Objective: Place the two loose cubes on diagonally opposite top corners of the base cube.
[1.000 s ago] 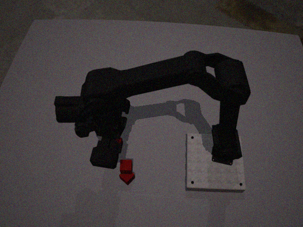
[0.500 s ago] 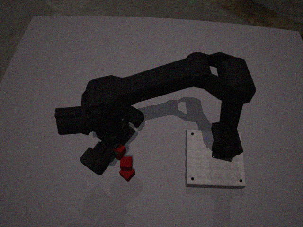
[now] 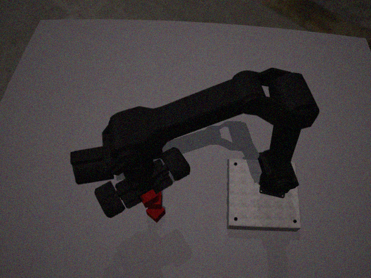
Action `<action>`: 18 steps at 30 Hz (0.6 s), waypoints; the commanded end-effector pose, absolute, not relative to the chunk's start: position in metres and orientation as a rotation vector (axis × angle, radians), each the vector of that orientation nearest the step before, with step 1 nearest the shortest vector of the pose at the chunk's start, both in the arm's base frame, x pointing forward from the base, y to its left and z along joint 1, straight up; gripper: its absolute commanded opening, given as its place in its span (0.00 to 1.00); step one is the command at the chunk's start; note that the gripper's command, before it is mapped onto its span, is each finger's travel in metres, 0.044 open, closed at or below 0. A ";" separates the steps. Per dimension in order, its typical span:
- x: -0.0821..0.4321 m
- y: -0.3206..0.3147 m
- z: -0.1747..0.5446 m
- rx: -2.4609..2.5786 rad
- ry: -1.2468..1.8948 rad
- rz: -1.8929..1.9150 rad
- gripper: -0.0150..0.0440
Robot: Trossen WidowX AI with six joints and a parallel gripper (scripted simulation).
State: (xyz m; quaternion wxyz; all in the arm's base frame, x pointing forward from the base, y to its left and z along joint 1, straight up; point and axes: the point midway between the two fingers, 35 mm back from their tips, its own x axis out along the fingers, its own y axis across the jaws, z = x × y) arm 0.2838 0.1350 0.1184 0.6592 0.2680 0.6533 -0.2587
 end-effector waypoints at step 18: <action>0.265 0.157 0.118 0.968 1.347 -0.922 0.43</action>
